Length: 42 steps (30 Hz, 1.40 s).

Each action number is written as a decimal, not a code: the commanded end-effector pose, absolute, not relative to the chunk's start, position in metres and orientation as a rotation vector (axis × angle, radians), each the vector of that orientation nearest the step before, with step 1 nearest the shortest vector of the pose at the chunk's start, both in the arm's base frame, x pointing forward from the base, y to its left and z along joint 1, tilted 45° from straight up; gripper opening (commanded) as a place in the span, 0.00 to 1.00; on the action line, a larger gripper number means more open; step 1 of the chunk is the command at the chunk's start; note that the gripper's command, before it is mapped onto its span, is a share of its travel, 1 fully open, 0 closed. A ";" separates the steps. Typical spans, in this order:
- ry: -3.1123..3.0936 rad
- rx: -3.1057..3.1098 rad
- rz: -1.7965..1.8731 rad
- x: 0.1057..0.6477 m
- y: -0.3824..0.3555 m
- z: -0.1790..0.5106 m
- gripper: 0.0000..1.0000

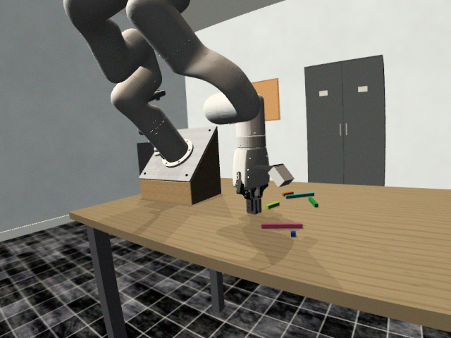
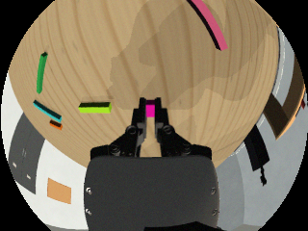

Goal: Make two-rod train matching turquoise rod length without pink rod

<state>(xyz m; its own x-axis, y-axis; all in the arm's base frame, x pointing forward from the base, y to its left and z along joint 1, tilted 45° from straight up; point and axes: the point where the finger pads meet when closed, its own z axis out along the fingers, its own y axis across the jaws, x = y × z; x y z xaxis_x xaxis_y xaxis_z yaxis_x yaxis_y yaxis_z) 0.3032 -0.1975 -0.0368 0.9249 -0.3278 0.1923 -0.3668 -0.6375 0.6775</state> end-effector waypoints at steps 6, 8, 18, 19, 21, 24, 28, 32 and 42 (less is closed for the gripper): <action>-0.490 2.310 0.068 0.304 -0.197 -0.036 0.04; -0.490 2.310 0.068 0.304 -0.197 -0.036 0.04; -0.490 2.310 0.068 0.304 -0.197 -0.036 0.04; -0.490 2.310 0.068 0.304 -0.197 -0.036 0.04; -0.490 2.310 0.068 0.304 -0.197 -0.036 0.04; -0.490 2.310 0.068 0.304 -0.197 -0.036 0.04; -0.490 2.310 0.068 0.304 -0.197 -0.036 0.04; -0.490 2.310 0.068 0.304 -0.197 -0.036 0.08; -0.490 2.310 0.068 0.304 -0.197 -0.036 0.16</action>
<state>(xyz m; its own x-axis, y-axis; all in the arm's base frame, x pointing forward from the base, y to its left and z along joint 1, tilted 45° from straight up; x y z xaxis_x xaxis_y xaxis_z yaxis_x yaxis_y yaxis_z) 0.3032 -0.1976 -0.0369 0.9250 -0.3278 0.1924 -0.3669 -0.6375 0.6775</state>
